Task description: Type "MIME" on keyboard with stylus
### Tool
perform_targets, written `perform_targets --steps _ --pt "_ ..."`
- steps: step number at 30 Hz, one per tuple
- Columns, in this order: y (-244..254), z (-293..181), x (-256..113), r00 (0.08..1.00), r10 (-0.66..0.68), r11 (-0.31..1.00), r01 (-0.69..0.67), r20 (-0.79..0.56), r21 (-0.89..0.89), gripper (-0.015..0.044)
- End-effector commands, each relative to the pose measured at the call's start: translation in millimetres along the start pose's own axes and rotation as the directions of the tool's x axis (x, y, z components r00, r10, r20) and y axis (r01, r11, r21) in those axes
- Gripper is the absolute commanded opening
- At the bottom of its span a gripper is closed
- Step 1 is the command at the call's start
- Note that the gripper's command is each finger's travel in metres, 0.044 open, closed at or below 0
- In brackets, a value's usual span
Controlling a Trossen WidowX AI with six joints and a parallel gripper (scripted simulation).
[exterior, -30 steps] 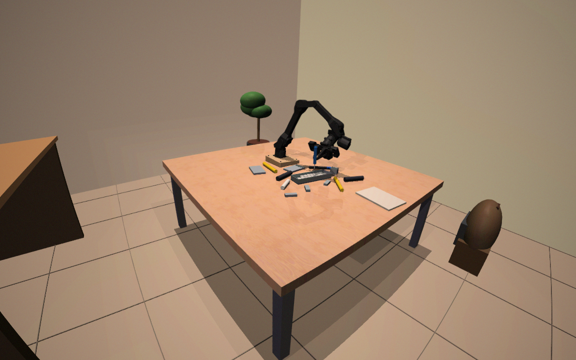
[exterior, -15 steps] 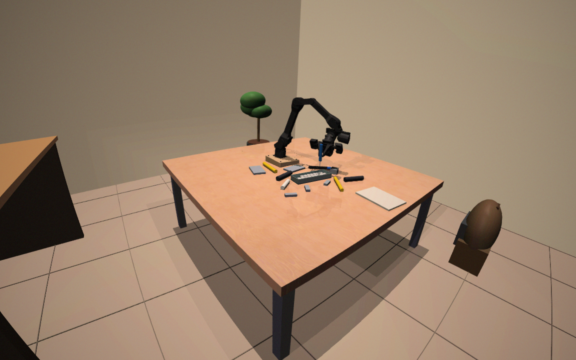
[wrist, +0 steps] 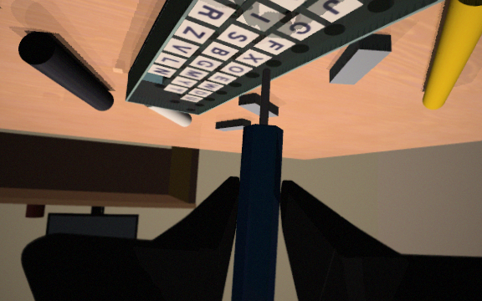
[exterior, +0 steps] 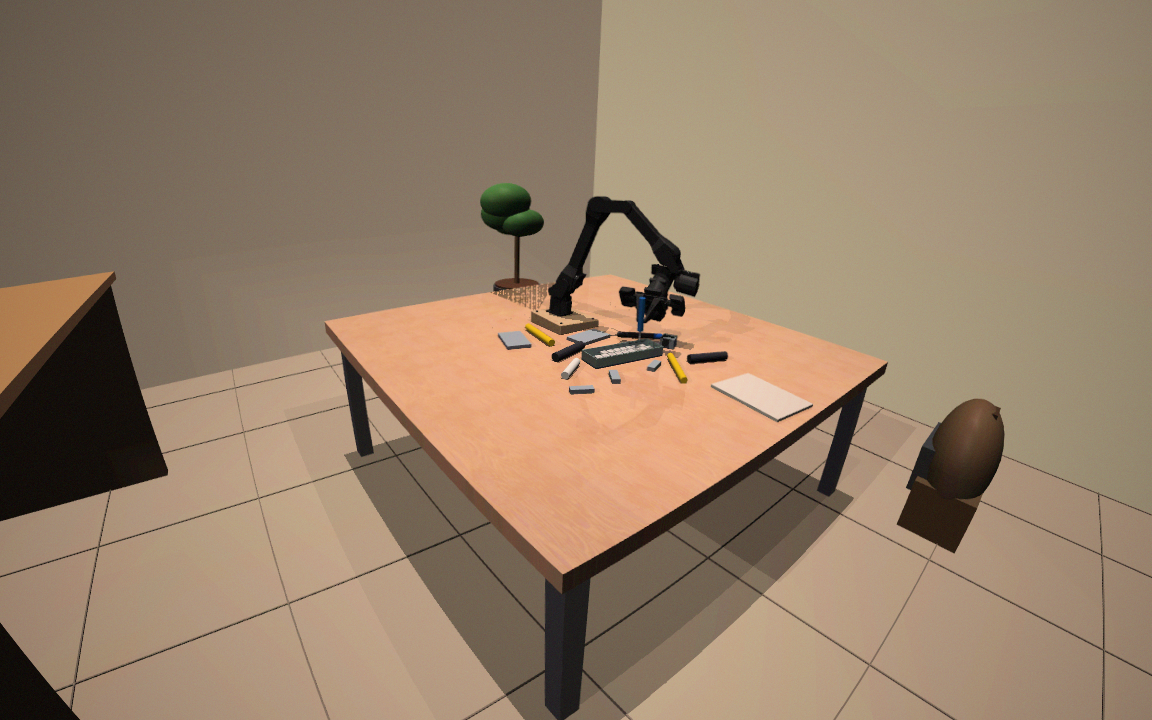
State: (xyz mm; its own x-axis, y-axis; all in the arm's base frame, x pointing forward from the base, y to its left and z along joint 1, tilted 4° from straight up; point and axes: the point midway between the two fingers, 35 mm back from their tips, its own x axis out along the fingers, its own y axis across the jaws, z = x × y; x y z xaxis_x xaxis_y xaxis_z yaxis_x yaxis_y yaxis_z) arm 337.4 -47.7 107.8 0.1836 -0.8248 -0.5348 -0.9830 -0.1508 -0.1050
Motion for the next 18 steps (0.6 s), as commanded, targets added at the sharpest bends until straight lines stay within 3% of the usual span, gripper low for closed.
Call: perform_targets --steps 1,7,10,18 --pt "3.2 7.6 5.0 1.000 0.008 1.000 -0.008 -0.005 -0.017 0.0000" --pt "3.2 7.6 5.0 1.000 0.008 1.000 -0.008 -0.005 -0.017 0.0000" --pt "4.0 9.5 6.2 1.000 0.008 1.000 -0.008 -0.005 -0.017 0.0079" --pt "4.0 10.0 6.5 1.000 0.008 1.000 -0.008 -0.005 -0.017 0.0081"
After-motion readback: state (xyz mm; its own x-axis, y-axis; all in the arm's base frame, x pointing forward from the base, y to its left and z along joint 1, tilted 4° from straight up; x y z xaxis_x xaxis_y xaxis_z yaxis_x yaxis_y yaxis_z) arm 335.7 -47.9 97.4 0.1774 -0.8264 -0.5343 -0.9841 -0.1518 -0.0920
